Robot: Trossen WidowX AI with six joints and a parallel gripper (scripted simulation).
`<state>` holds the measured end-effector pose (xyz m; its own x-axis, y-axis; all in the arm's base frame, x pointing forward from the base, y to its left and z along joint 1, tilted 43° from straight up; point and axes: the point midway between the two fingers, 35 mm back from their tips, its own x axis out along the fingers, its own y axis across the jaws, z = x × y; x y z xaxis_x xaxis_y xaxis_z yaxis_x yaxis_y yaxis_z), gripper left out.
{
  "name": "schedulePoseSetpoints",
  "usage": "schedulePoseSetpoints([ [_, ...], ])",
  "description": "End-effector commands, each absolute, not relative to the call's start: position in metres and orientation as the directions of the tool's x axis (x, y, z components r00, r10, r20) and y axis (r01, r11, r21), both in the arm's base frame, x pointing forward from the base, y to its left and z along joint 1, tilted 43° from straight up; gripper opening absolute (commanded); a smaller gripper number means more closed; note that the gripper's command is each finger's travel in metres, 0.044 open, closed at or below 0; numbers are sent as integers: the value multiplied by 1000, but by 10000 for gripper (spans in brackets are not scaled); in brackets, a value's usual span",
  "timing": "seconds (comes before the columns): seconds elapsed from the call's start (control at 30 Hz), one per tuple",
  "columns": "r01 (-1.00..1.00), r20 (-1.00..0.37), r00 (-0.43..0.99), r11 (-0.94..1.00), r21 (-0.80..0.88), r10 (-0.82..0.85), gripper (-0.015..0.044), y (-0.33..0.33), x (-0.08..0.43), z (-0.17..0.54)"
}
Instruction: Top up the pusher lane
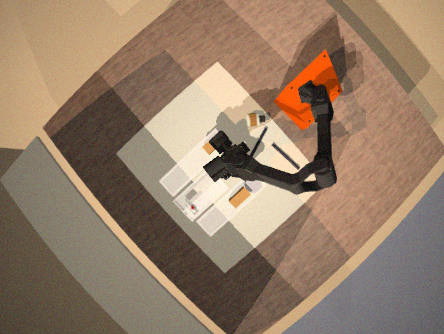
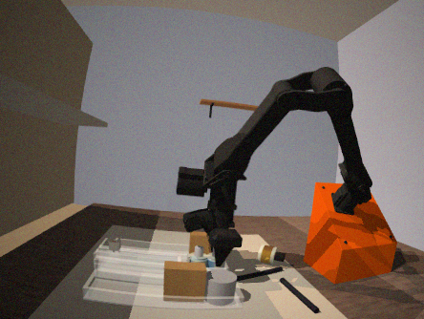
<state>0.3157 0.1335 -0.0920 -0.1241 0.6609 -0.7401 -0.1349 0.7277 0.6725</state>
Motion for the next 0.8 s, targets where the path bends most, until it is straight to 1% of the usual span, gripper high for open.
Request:
schedulePoseSetpoints([
  [0.0,-139,-739,-125,725,674,662,303,133,316,-91],
  [0.4,-139,-739,-125,726,673,662,303,119,316,-77],
  [0.77,-138,-739,-126,726,673,661,303,112,282,-78],
])
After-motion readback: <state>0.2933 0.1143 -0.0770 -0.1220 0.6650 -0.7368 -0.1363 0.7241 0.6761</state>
